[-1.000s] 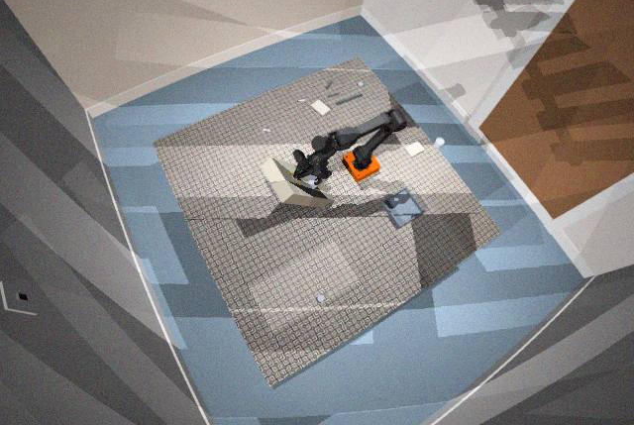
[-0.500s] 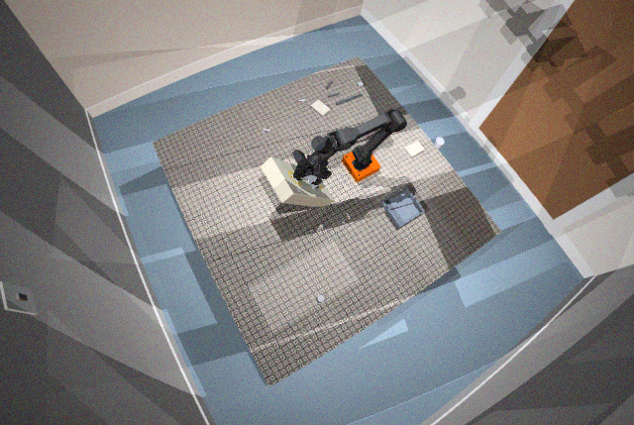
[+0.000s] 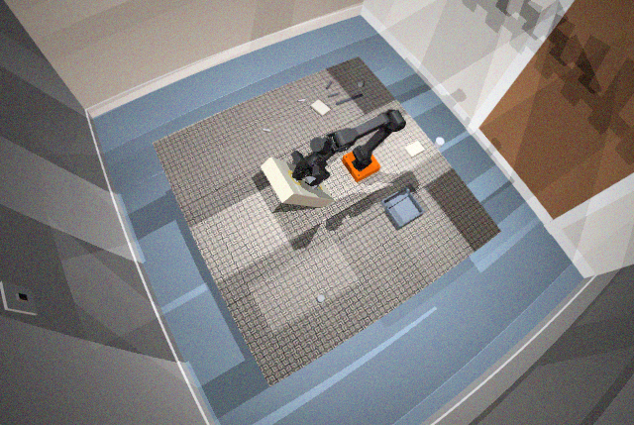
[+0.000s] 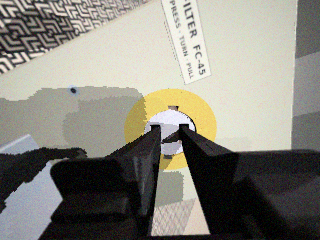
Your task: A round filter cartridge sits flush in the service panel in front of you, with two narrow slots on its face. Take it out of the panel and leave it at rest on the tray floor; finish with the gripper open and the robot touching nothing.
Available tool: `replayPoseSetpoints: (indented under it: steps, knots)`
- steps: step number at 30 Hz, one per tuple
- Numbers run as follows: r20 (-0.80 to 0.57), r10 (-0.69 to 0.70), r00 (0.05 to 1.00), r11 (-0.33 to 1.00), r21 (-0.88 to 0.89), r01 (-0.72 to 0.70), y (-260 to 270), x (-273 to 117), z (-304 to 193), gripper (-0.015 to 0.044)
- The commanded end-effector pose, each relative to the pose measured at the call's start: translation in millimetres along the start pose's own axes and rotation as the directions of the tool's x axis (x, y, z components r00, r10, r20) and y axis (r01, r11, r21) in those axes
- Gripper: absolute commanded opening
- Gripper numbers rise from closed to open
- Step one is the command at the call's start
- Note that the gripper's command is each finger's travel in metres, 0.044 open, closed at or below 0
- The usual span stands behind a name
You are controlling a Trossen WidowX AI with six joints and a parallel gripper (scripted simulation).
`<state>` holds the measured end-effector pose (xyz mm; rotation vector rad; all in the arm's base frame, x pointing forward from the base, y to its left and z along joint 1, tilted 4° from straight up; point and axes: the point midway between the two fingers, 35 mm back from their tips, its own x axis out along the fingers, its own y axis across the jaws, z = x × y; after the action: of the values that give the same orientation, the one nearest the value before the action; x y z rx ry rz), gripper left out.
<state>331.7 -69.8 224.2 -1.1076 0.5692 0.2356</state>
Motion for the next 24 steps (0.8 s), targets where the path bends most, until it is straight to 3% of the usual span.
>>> replayPoseSetpoints:
  steps: [1, 24]
  knots:
    - [-0.005, 0.002, 1.000, 1.000, 0.005, -0.002, 0.5, 3.7, -0.9, 0.0091]
    - [-0.004, 0.001, 1.000, 1.000, 0.005, -0.001, 0.4, 11.1, -0.9, 0.0091]
